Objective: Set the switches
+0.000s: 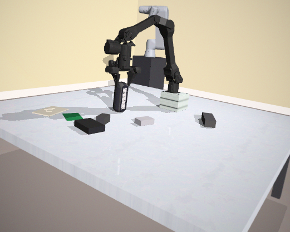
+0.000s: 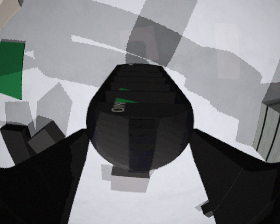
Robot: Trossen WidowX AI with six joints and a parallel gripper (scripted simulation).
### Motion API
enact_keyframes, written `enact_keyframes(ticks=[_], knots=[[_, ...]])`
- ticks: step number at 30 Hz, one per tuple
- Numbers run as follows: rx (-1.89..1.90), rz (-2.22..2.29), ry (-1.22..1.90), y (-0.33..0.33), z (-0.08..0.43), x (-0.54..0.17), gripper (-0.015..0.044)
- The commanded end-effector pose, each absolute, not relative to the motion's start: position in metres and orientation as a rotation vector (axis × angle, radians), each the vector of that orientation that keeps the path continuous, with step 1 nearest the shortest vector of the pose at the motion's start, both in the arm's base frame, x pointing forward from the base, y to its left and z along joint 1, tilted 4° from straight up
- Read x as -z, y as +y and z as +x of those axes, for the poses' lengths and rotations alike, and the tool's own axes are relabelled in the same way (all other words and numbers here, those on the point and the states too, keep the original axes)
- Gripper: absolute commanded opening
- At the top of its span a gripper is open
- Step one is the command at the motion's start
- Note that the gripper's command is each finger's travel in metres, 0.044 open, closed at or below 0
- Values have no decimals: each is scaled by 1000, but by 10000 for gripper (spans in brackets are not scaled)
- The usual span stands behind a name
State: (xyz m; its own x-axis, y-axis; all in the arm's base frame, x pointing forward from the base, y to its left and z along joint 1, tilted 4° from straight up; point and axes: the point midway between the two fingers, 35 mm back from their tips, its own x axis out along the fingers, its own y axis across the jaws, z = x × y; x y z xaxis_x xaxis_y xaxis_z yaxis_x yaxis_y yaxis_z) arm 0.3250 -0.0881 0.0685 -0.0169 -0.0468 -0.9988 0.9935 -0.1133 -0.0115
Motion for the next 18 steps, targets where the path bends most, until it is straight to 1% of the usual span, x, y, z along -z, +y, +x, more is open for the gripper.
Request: enact_keyframes(ticks=[1, 18], knots=[[1326, 1253, 1138, -83, 324, -64, 338], [1325, 1254, 1139, -69, 326, -61, 338]])
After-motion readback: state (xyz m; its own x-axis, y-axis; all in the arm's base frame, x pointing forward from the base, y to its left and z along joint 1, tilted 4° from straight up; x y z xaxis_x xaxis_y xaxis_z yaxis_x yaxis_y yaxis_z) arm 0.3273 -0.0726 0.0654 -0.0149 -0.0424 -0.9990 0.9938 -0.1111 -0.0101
